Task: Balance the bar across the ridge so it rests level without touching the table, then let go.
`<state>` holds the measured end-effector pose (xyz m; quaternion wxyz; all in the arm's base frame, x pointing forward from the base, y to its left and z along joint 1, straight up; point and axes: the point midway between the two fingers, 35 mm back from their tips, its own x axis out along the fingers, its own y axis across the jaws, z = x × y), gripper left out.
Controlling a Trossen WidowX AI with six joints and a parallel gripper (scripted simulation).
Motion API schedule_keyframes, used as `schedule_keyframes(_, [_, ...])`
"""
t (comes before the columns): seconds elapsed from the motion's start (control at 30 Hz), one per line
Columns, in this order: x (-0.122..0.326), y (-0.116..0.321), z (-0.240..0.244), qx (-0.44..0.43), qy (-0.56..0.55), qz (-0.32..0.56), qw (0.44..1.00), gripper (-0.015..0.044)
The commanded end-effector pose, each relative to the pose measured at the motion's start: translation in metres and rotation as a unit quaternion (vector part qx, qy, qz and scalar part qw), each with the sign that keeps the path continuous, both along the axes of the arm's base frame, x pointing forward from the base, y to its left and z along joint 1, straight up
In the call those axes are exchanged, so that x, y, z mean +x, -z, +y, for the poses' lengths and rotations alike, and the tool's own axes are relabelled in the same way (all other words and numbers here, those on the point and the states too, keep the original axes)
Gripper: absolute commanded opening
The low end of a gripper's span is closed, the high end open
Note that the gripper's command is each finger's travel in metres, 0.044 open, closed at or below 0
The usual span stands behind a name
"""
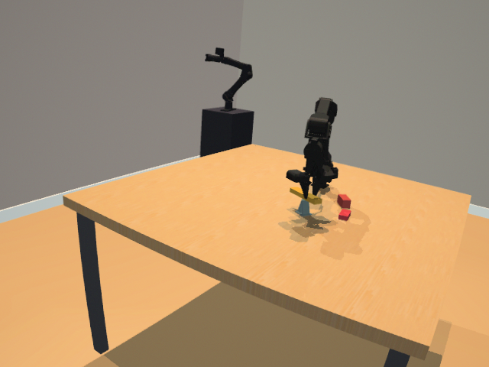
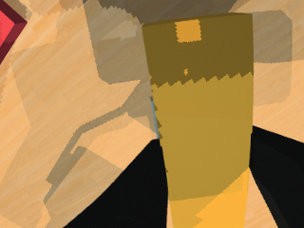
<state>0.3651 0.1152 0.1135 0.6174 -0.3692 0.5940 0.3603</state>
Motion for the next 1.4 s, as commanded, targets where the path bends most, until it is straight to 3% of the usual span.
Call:
schedule_keyframes(0.0, [-0.0001,0.0006,0.0006,0.002,0.001,0.0,1.0,0.0])
schedule_keyframes(1.37, [-0.0001,0.0041,0.0006,0.002,0.001,0.0,1.0,0.0])
